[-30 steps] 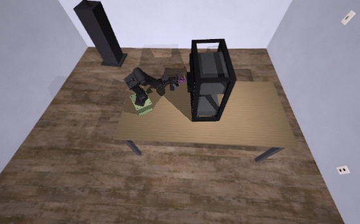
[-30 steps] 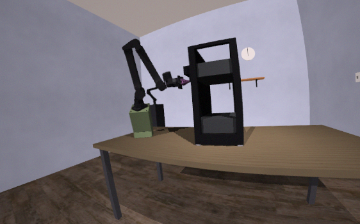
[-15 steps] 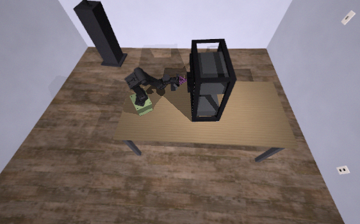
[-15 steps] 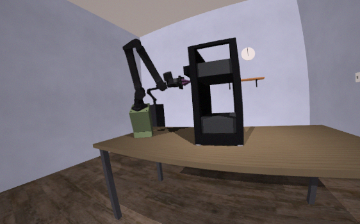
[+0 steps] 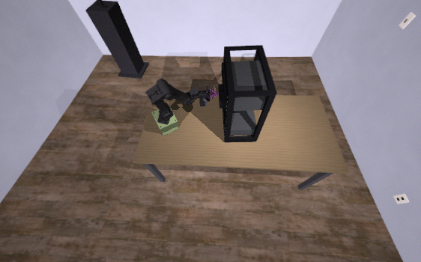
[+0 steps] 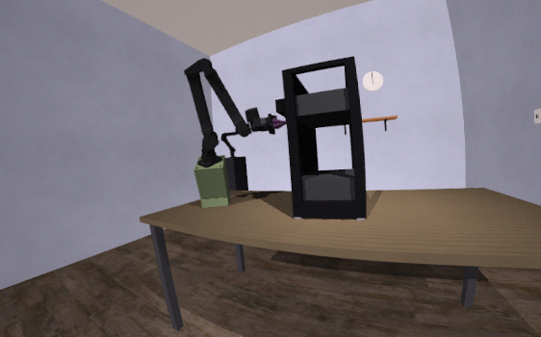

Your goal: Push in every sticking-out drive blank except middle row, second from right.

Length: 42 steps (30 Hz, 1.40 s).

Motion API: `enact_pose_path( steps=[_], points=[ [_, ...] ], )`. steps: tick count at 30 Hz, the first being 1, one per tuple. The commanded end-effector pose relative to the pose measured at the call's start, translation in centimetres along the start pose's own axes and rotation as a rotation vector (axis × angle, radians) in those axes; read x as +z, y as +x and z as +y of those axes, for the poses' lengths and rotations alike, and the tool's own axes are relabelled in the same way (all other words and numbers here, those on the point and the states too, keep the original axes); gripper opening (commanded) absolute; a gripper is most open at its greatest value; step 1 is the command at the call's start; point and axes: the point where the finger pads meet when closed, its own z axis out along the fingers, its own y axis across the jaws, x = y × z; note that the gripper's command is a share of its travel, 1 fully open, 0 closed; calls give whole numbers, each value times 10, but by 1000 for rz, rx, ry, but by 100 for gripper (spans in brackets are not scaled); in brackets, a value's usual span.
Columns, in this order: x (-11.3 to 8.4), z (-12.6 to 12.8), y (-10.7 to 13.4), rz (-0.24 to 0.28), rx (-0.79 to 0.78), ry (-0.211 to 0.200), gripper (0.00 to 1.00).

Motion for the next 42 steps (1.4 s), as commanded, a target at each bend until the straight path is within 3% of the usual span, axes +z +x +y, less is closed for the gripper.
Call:
enact_pose_path(
  steps=[1,17,42],
  points=[
    [24,7,-1,-29,25,-11,0],
    [48,14,-2,-26,25,-13,0],
    [49,14,-2,-27,25,-13,0]
  ],
)
